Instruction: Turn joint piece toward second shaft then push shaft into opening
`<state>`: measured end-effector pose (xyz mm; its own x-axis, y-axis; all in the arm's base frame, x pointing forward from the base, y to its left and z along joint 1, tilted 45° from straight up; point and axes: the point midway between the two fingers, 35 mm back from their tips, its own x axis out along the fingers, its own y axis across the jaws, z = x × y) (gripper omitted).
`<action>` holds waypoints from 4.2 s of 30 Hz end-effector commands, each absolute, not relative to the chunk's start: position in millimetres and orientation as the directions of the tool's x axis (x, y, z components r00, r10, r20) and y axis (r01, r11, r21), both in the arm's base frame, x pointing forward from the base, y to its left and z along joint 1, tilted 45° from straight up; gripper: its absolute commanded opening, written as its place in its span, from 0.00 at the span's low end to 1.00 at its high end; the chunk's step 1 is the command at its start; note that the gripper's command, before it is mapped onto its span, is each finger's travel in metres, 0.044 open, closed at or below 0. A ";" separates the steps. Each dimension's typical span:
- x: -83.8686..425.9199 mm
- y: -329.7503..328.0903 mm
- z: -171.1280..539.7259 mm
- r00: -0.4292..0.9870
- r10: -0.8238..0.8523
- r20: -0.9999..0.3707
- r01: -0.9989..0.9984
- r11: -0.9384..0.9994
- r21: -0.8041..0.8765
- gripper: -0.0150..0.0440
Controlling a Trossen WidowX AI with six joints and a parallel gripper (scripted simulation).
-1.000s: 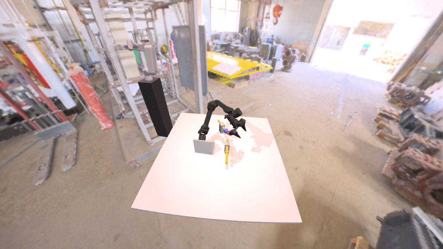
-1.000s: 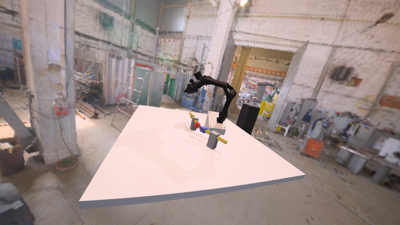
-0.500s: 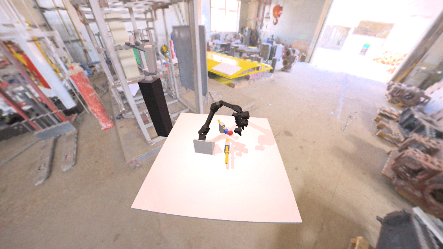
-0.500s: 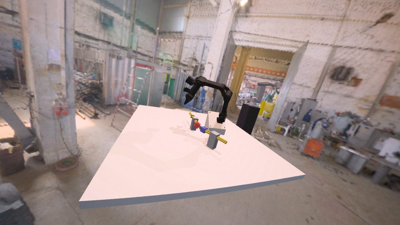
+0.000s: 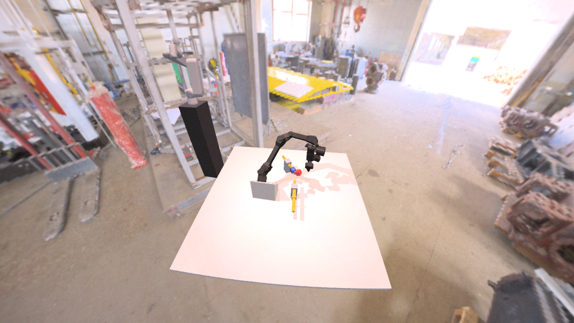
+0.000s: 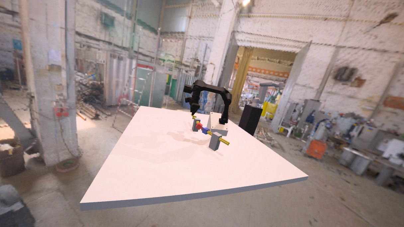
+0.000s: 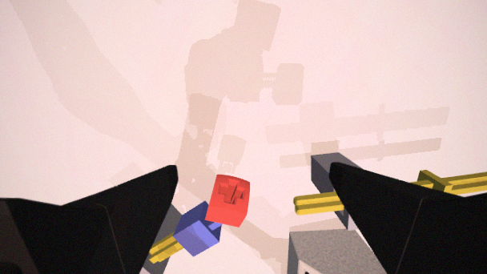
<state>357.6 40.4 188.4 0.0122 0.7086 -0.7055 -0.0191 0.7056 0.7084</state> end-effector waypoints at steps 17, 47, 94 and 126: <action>352.3 50.9 181.6 0.158 0.658 -0.736 0.208 0.707 0.676 1.00; 342.0 110.8 127.3 0.191 0.651 -0.734 0.252 0.690 0.678 1.00; 288.3 140.7 115.5 0.189 0.653 -0.733 0.254 0.689 0.679 0.64; 288.3 140.7 115.5 0.189 0.653 -0.733 0.254 0.689 0.679 0.56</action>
<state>287.6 140.9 115.8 0.1861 0.6548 -0.7325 0.2502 0.6894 0.6798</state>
